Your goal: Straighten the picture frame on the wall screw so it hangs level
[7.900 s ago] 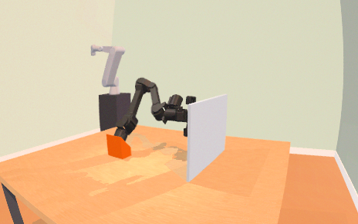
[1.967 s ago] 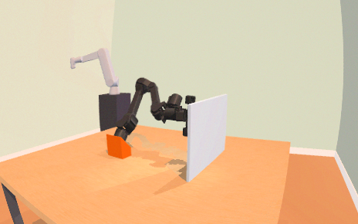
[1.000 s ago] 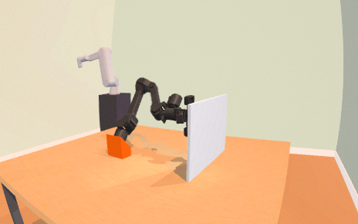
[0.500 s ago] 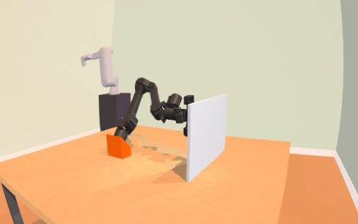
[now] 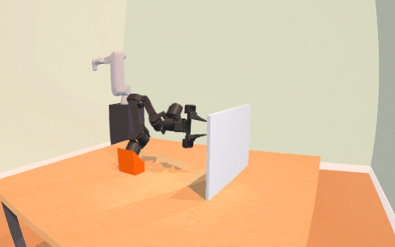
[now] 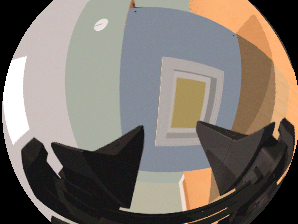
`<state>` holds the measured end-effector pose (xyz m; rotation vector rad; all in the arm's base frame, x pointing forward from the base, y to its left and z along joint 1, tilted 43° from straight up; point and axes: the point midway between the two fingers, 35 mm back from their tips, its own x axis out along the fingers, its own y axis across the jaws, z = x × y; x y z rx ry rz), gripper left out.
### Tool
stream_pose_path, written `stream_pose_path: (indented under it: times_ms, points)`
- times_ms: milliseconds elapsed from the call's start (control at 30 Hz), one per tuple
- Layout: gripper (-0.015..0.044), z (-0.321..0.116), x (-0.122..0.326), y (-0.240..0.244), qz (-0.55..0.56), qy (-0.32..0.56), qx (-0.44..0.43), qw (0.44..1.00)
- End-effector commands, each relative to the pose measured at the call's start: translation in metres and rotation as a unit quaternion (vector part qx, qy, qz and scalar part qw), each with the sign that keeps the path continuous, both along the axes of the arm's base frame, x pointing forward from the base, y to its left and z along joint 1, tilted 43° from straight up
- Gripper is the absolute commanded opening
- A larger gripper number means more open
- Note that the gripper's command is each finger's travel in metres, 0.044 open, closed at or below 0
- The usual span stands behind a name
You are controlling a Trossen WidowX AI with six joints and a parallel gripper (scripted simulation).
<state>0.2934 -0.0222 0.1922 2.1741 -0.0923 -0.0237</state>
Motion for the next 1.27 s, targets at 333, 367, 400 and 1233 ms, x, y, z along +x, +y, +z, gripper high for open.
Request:
stream_pose_path:
  times_ms: [333,367,400,1233]
  points:
    - [0.026,0.025,-0.053,-0.023,0.025,-0.009,-0.043,0.999]
    - [0.026,0.027,-0.059,-0.023,0.027,-0.01,-0.049,0.998]
    - [0.026,0.028,-0.065,-0.023,0.03,-0.011,-0.054,0.998]
    - [0.026,0.028,-0.103,-0.009,0.019,0.017,-0.085,0.996]
